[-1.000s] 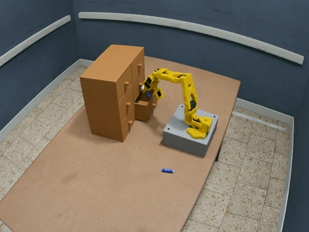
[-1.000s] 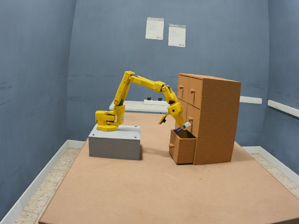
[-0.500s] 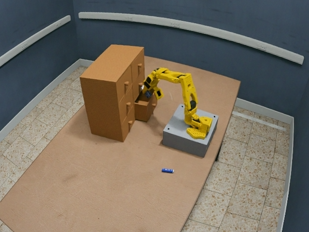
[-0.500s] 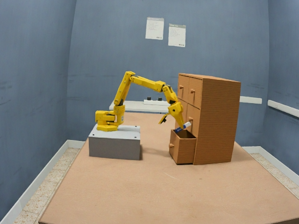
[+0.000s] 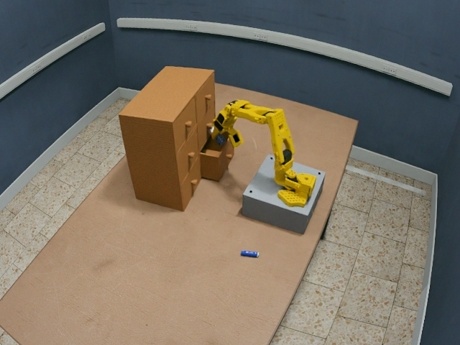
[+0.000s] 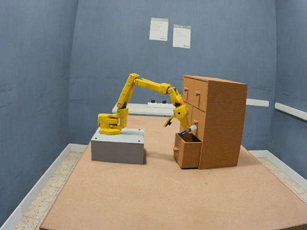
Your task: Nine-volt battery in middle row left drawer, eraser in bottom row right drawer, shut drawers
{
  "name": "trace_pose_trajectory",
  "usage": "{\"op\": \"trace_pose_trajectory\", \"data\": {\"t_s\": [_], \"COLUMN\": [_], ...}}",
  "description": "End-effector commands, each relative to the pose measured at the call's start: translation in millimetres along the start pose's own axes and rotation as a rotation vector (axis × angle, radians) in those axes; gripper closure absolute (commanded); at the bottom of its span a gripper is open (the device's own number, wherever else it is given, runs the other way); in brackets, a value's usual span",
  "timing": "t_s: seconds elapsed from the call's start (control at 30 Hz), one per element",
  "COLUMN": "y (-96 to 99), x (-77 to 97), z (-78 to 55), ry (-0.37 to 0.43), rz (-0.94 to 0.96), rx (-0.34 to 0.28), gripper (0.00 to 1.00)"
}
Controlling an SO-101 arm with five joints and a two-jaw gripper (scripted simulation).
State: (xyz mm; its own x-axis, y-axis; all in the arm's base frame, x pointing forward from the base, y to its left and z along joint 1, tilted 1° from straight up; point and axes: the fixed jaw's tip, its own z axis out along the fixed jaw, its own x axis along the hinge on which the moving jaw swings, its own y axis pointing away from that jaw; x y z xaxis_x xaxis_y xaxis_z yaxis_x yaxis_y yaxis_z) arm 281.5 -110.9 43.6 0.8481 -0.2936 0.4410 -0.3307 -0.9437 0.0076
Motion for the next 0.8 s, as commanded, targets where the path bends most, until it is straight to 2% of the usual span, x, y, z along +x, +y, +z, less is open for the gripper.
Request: {"op": "trace_pose_trajectory", "data": {"t_s": [0.0,0.77], "y": [-2.3,-3.0], "x": [13.5,17.0], "z": [-8.0,-10.3], "ry": [0.057,0.057], "rz": [-0.007,-0.009], "rx": [0.005,0.006], "gripper": [1.0,1.0]}}
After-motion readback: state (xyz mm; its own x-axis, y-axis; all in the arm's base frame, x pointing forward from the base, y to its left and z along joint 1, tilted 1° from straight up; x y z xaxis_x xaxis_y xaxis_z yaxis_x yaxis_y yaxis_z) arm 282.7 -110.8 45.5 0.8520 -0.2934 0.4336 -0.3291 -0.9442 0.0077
